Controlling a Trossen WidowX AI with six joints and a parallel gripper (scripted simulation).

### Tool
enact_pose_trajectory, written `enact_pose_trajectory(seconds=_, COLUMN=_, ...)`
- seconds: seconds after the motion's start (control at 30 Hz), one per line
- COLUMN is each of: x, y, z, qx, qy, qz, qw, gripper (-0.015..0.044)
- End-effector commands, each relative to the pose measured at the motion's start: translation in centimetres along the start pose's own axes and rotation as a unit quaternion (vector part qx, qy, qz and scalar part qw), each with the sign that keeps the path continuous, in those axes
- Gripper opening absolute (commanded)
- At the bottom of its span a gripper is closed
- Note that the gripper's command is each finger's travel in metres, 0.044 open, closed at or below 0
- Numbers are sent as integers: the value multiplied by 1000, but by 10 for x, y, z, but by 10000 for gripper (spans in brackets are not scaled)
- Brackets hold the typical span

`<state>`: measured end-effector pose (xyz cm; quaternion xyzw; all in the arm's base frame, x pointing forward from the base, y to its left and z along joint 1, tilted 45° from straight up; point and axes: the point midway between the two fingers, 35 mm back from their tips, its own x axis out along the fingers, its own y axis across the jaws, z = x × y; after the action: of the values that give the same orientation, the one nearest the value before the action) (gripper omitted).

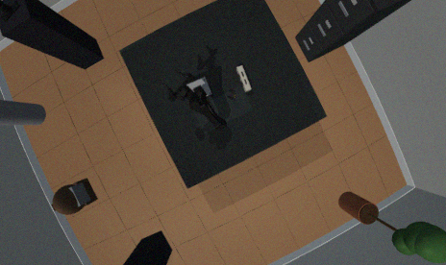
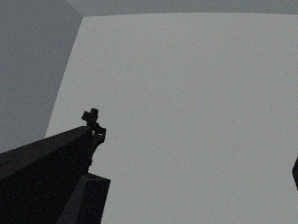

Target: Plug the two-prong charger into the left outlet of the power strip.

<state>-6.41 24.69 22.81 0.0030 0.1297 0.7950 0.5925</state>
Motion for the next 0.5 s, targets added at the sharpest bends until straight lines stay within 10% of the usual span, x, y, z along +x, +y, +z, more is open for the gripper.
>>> enact_pose_trajectory(seconds=0.0, x=2, y=-16, z=-2, qx=17, qy=13, qz=-37, qw=999, gripper=440)
enact_pose_trajectory(seconds=0.47, x=-1, y=-79, z=-14, qx=88, qy=61, qz=-181, qw=978, gripper=440)
